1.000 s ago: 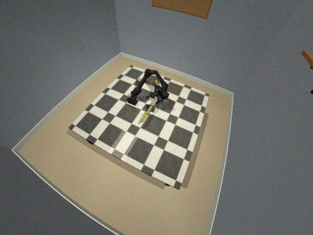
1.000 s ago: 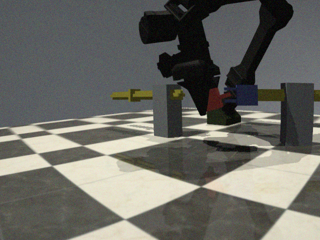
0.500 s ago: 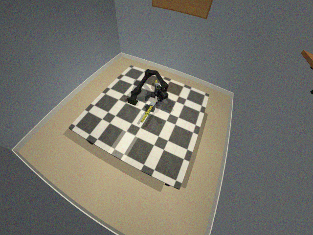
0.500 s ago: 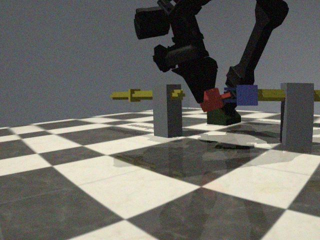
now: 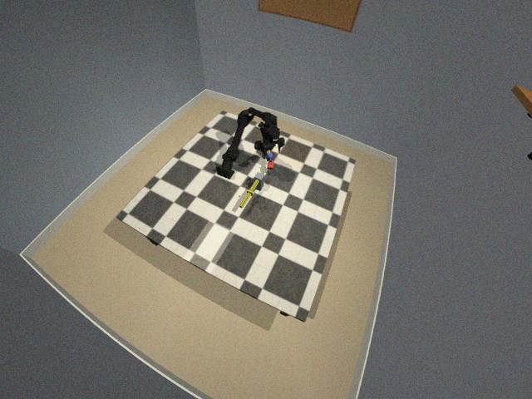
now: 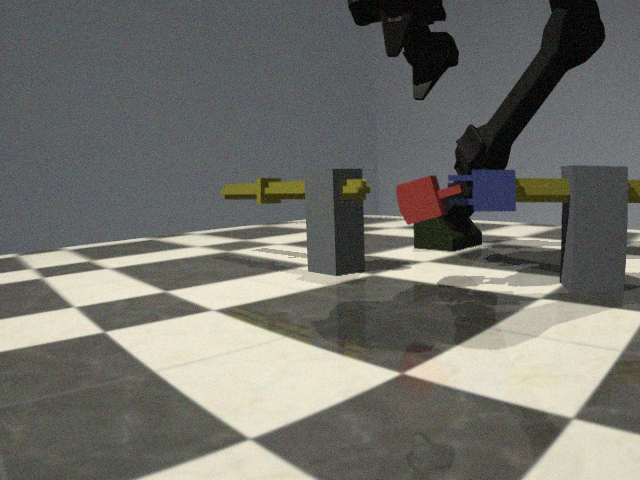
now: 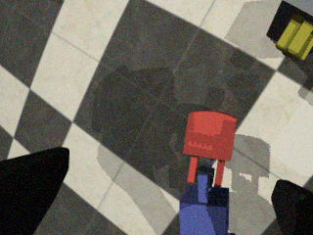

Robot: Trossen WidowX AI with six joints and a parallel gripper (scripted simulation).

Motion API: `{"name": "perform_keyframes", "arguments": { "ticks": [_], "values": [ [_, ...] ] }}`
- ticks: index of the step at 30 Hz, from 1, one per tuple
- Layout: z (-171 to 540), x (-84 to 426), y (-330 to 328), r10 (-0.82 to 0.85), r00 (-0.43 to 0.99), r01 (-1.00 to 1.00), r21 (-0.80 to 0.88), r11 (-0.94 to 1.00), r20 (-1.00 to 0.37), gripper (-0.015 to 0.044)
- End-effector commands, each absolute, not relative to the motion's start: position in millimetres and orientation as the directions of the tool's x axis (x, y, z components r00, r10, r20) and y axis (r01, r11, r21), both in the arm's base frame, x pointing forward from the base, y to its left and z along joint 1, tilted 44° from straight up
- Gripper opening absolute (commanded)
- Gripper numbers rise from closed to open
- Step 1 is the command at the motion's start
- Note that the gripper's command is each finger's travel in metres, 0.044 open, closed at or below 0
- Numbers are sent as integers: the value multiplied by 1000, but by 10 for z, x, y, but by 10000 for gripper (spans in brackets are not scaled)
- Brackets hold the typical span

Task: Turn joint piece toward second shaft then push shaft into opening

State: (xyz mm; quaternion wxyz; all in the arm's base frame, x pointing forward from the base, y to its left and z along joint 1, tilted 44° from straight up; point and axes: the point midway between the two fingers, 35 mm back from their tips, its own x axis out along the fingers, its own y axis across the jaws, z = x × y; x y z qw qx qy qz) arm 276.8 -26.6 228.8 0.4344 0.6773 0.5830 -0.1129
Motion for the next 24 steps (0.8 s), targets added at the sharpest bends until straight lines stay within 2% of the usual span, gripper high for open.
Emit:
{"name": "perform_keyframes", "arguments": {
  "ticks": [1,9,14,24],
  "values": [
    [2327,2754,-296,680,307,889,456,45,-666,440],
    [1919,2889,-249,748,184,908,402,119,-637,440],
    [1843,2915,-216,763,158,911,391,133,-627,440],
    [1417,2996,163,815,-18,904,338,261,-580,440]
  ]
}}
